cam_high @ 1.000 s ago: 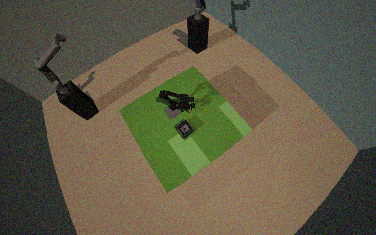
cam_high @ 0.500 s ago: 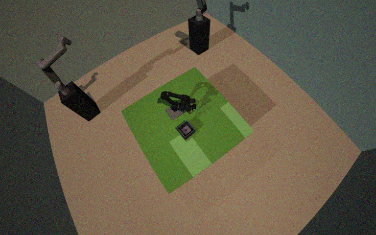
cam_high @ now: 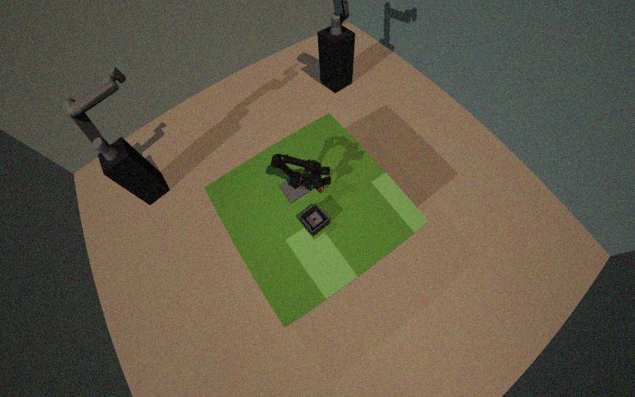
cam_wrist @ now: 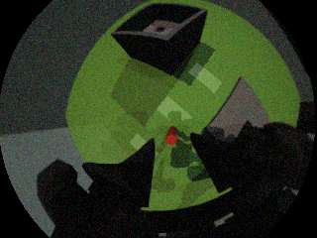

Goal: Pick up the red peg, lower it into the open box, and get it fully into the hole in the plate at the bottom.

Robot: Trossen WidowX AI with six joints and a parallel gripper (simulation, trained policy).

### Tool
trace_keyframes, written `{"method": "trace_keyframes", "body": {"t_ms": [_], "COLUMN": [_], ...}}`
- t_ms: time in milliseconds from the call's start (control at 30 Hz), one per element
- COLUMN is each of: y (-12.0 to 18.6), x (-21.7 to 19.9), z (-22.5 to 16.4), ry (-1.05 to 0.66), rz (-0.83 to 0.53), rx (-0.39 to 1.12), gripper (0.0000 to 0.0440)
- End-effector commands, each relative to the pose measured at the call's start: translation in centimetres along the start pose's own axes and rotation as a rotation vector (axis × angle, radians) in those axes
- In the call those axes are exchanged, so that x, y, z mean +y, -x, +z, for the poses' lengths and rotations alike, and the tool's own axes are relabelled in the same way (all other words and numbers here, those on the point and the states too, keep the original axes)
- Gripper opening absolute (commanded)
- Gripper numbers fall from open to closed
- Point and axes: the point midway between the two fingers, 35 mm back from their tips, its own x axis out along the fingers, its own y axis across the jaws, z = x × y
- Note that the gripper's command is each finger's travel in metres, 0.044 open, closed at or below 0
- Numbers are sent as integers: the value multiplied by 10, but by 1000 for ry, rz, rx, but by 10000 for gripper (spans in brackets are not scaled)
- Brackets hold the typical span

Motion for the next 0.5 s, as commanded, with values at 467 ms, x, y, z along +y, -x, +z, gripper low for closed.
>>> {"method": "trace_keyframes", "body": {"t_ms": [467], "y": [-2], "x": [-6], "z": [4], "ry": [-63], "rz": [-28], "rx": [-4], "gripper": [191]}}
